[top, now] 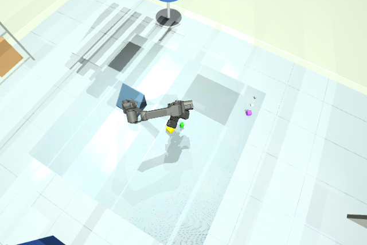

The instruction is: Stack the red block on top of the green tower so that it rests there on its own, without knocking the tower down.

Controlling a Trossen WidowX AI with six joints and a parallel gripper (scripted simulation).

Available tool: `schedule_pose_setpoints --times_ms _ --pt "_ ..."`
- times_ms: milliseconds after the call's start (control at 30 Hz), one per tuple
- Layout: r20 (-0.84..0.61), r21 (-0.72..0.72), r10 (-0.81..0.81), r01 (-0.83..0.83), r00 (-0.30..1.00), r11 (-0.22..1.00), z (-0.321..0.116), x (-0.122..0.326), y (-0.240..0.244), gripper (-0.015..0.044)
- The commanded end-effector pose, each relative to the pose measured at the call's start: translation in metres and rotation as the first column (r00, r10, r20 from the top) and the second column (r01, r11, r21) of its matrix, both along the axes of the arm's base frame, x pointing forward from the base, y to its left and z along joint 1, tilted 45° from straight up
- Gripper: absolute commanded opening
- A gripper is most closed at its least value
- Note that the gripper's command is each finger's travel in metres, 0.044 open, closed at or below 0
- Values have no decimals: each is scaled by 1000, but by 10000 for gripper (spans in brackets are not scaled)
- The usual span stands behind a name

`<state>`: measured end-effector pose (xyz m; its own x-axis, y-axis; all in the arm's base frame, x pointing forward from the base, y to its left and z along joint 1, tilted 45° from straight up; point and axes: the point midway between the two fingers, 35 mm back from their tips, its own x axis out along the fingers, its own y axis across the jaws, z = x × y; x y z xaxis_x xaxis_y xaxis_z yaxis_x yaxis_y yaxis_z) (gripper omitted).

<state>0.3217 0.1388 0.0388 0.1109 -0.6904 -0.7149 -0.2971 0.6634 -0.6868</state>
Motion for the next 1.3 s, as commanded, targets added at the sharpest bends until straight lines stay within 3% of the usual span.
schedule_pose_setpoints --times_ms 0,467,1267 --pt "1 -3 6 -6 1000 1000 -7 14 6 0" --pt "5 -4 4 -4 1000 1000 -27 45 15 0" --pt "6 -6 4 -4 1000 1000 -77 50 -37 0"
